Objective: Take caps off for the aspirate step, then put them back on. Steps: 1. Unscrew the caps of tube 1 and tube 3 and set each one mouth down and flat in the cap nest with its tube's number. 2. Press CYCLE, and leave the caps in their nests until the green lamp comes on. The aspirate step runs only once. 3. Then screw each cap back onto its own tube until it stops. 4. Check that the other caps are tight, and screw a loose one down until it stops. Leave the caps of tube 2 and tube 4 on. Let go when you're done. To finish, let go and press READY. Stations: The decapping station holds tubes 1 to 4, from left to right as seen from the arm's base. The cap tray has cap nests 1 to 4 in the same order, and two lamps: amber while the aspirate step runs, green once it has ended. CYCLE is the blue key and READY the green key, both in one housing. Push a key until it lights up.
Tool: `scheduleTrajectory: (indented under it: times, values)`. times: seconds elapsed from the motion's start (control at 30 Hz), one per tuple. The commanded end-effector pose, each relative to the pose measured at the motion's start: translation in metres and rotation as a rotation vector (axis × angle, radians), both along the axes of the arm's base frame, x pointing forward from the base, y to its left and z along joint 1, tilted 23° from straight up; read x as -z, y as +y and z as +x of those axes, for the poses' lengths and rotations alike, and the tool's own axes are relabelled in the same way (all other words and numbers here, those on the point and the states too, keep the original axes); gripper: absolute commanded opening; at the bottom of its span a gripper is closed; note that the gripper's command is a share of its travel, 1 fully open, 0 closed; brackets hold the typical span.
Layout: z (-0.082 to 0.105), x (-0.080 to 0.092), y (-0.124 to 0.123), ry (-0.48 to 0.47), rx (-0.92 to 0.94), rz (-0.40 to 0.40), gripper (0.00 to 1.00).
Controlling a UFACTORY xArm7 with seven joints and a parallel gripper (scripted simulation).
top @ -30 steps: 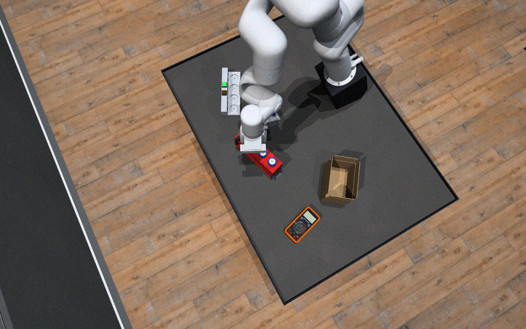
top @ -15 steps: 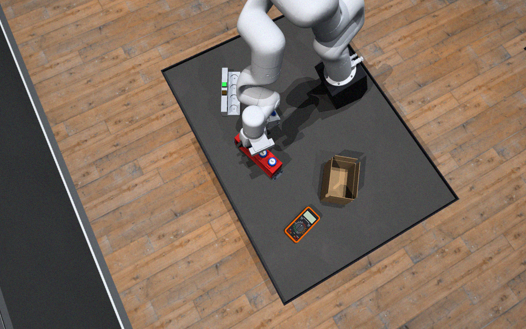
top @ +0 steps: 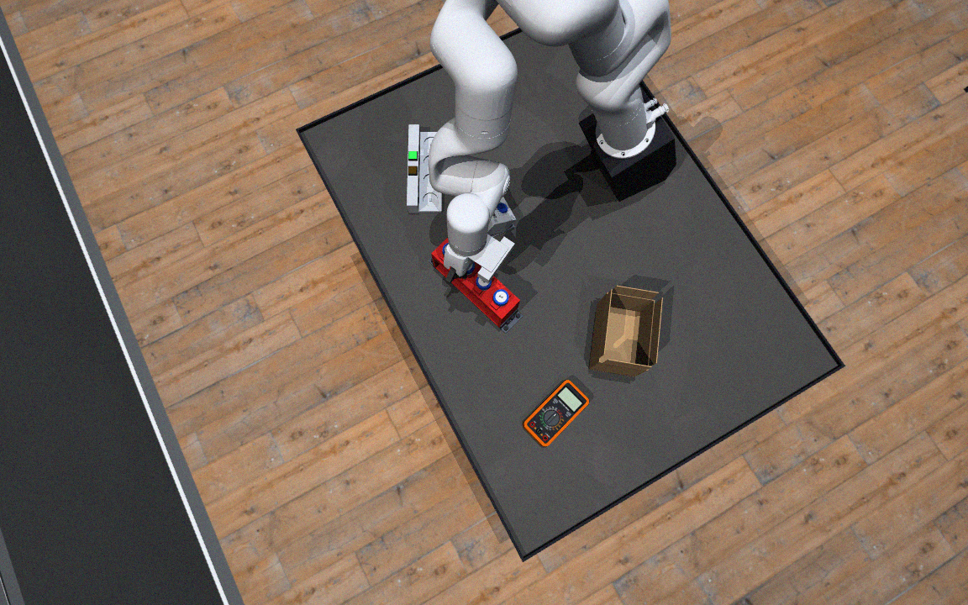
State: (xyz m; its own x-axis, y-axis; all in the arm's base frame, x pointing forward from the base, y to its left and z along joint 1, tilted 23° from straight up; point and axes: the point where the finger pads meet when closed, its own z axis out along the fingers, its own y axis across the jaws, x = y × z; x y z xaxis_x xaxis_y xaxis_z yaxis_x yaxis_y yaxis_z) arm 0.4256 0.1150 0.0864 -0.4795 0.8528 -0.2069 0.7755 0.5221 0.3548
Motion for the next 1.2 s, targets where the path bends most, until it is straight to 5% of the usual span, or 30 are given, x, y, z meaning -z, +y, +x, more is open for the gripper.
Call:
scheduleTrajectory:
  times: [0.0,0.43,0.6,0.63,1.17]
  values:
    - [0.0005,-0.0009,0.0004,0.011,-0.163,-0.062,0.46]
    - [0.0004,-0.0009,0.0004,0.004,-0.566,-0.240,0.46]
    - [0.0004,-0.0009,0.0004,0.004,-0.575,-0.245,0.46]
    - [0.0004,-0.0009,0.0004,0.004,-0.575,-0.245,0.00]
    - [0.0004,-0.0009,0.0003,0.006,-0.484,-0.204,0.00]
